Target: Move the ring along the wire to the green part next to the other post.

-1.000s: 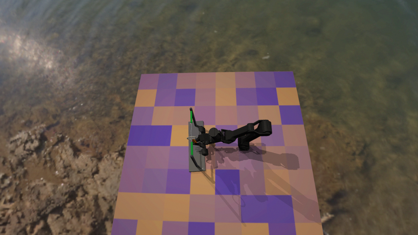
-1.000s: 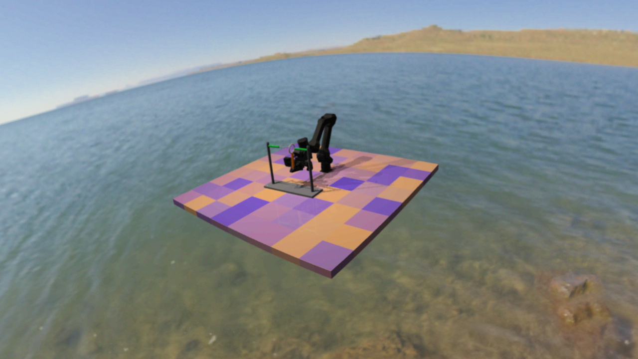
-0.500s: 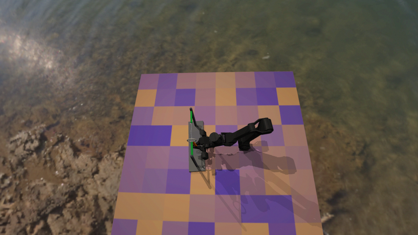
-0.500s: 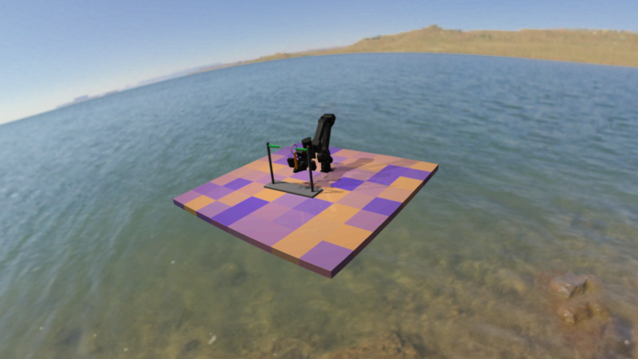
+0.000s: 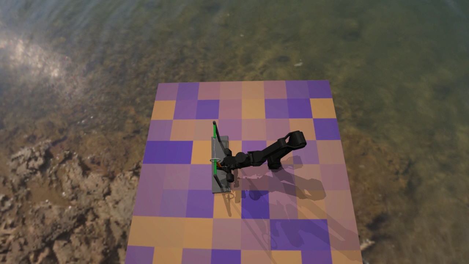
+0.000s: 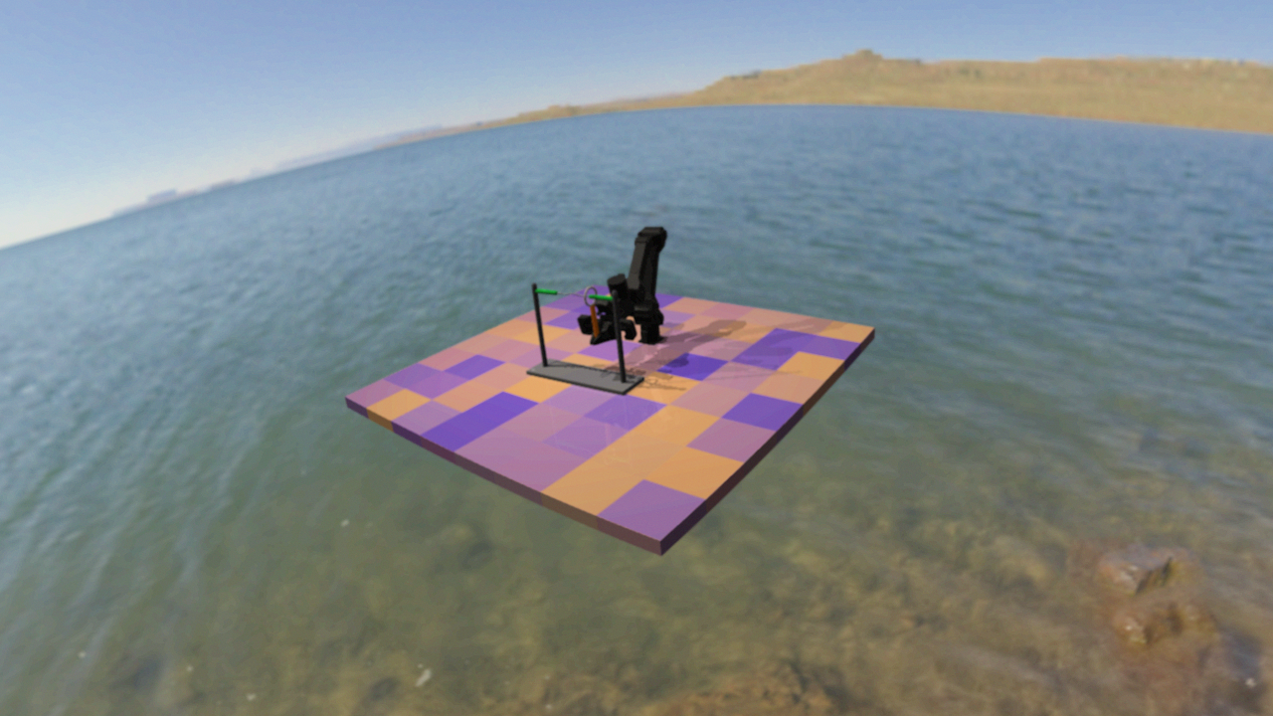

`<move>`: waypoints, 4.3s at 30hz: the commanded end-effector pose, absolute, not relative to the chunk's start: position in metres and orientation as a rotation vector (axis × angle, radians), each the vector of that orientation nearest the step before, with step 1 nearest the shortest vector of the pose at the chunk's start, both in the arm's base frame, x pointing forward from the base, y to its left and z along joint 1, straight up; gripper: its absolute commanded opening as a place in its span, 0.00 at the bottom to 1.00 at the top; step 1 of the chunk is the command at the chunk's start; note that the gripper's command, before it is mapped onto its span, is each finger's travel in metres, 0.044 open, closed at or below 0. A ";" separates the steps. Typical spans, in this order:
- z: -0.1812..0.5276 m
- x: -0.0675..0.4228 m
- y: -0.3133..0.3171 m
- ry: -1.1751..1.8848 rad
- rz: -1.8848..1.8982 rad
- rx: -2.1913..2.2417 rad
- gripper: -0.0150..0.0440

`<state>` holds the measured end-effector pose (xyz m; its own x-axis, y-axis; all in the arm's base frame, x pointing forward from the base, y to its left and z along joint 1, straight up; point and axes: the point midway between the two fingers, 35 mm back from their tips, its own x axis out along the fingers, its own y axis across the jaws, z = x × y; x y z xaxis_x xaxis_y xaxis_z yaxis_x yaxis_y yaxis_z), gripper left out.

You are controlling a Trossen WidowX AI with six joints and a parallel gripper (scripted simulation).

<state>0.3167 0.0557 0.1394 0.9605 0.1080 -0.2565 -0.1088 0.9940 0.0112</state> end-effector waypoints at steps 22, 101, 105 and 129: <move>0.127 0.316 0.072 0.262 0.115 0.002 0.00; 0.130 0.296 0.070 0.262 0.117 0.001 0.53; 0.132 0.290 0.069 0.263 0.117 0.001 0.53; 0.134 0.268 0.066 0.265 0.115 0.002 0.53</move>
<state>0.2692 0.0666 0.1339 0.9575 0.1165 -0.2640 -0.1170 0.9930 0.0136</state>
